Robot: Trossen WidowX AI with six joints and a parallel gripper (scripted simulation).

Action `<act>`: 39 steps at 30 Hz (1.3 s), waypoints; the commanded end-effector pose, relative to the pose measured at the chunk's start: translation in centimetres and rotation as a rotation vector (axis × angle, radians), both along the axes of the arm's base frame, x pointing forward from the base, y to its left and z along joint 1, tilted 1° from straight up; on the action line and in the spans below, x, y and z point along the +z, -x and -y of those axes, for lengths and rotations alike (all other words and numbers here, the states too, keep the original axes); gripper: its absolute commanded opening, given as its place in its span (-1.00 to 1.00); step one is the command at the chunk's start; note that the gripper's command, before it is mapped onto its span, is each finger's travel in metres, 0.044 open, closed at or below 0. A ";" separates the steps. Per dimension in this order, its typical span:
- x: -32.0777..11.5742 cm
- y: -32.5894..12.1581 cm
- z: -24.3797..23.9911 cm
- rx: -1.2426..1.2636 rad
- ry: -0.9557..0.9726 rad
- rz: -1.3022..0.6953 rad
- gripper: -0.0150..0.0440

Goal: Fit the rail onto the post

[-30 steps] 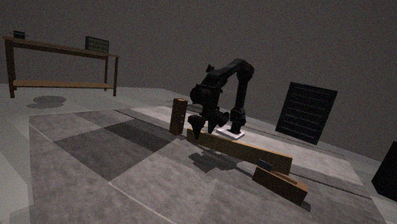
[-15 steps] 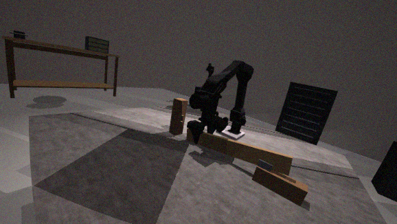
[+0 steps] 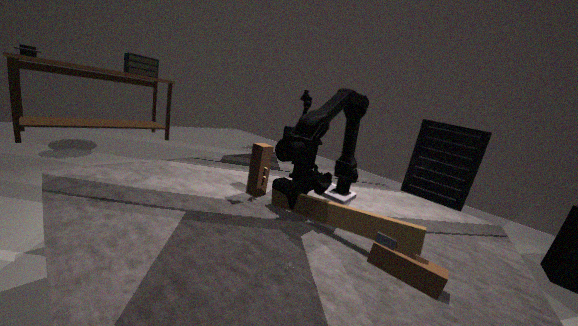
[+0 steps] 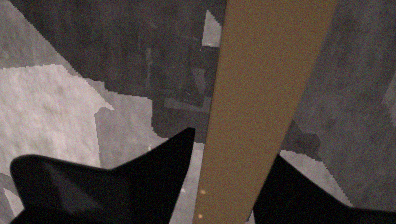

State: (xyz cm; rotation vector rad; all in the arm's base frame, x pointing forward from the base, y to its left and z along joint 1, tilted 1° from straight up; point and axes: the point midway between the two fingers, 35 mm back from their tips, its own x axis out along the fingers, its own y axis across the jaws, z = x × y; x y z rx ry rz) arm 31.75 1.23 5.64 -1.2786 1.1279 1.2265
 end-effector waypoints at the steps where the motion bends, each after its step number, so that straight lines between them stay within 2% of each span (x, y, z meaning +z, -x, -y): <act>1: -0.1 0.0 0.0 0.002 0.003 0.000 -0.33; 8: -0.1 0.0 0.0 0.002 0.003 0.000 -0.49; 39: 1.0 -0.1 0.0 0.002 0.003 0.000 -0.49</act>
